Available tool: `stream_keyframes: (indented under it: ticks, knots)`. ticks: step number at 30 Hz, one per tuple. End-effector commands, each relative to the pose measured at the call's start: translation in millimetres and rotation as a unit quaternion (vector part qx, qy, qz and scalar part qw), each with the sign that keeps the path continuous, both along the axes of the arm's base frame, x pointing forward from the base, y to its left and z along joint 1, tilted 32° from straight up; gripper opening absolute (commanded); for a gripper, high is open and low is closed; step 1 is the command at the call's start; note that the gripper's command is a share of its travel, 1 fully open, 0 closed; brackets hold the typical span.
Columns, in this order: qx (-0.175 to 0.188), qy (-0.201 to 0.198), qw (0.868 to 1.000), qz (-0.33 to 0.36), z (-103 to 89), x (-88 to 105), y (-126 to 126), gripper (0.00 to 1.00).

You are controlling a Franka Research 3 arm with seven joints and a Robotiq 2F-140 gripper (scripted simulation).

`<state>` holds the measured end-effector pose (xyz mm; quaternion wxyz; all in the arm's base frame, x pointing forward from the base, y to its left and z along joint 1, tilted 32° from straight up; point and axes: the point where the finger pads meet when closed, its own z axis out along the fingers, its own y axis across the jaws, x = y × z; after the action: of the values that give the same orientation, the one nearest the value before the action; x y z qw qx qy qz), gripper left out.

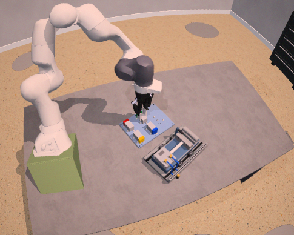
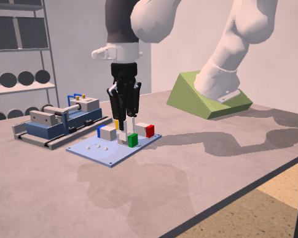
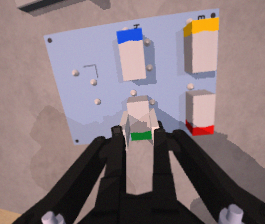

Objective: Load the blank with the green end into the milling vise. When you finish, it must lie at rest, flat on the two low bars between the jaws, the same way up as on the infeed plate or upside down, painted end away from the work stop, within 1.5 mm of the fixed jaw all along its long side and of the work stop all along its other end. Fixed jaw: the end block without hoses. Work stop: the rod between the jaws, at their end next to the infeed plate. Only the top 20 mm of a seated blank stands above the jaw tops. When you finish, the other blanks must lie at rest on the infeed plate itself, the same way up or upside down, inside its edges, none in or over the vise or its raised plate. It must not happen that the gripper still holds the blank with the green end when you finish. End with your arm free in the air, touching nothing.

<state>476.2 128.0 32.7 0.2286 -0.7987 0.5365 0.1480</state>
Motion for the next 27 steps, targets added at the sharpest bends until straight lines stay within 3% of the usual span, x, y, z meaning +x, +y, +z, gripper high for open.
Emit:
stream_keyframes:
  ticks: [1,20,25,27]
  knots:
    - [0.0,0.0,1.0,0.0,0.1,0.1,0.0,0.0]
    - [0.0,0.0,1.0,0.0,0.1,0.1,0.0,0.0]
    - [0.001,-0.001,1.0,0.002,25.6,-0.2,-15.8,0.0]
    - [0.001,-0.001,1.0,0.002,25.6,-0.2,-15.8,0.0]
